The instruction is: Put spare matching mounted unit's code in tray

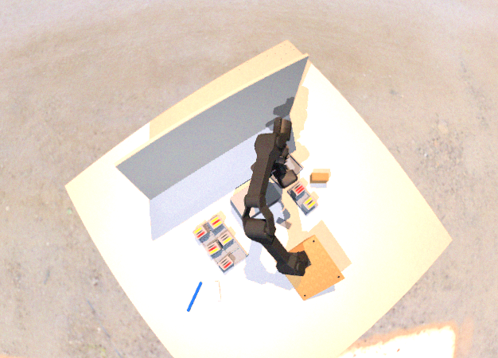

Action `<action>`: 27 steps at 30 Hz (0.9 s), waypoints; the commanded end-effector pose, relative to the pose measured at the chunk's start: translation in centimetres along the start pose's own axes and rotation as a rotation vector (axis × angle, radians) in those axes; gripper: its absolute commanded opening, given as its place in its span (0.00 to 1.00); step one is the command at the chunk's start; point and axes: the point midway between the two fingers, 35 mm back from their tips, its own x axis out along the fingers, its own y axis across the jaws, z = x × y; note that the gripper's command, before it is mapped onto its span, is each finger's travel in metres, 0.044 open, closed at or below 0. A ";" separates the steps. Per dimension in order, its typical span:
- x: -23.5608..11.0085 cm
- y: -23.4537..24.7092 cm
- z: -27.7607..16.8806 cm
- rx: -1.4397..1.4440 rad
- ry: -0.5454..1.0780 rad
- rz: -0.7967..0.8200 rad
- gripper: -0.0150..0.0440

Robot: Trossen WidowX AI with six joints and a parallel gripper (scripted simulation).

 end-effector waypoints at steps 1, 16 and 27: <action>0.3 -0.3 -2.1 -0.015 0.001 0.001 0.25; 1.7 -0.3 -7.3 -0.043 -0.011 0.001 0.25; 2.6 -0.5 -7.4 -0.043 -0.011 0.001 0.25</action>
